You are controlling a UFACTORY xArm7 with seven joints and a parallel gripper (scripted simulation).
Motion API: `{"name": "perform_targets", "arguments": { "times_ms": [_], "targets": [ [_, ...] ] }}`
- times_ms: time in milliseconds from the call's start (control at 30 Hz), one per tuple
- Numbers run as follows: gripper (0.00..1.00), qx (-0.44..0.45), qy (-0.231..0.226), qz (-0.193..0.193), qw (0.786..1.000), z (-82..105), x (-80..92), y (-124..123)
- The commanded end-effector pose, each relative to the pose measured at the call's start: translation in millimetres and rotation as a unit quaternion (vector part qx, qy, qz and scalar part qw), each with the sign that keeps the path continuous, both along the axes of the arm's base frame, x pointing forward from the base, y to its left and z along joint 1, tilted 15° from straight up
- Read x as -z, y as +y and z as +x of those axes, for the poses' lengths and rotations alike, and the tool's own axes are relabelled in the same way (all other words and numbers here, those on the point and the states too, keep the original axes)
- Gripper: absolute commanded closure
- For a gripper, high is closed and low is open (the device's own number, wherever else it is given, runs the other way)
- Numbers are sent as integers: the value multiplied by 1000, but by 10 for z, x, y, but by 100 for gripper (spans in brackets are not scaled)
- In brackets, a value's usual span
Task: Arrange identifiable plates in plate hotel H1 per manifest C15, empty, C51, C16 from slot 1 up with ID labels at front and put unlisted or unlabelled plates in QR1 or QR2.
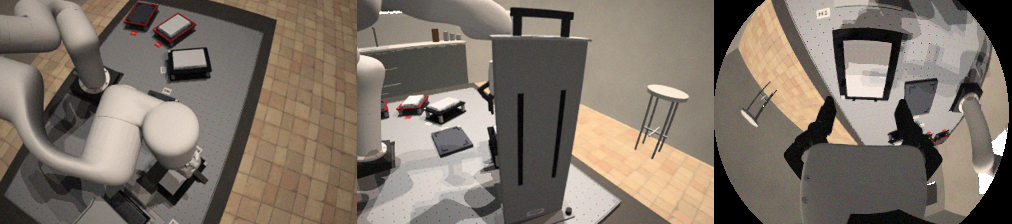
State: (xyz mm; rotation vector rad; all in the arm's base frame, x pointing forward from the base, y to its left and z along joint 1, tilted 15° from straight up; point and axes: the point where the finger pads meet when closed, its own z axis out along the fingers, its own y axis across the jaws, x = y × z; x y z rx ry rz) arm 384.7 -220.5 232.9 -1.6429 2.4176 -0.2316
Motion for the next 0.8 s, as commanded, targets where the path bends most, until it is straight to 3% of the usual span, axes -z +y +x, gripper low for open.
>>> {"name": "perform_targets", "arguments": {
  "times_ms": [0,767],
  "targets": [
    [0,0,-2,-1,1000,6,-16,-3],
    [0,0,-2,-1,1000,-177,-693,7]
  ]
}}
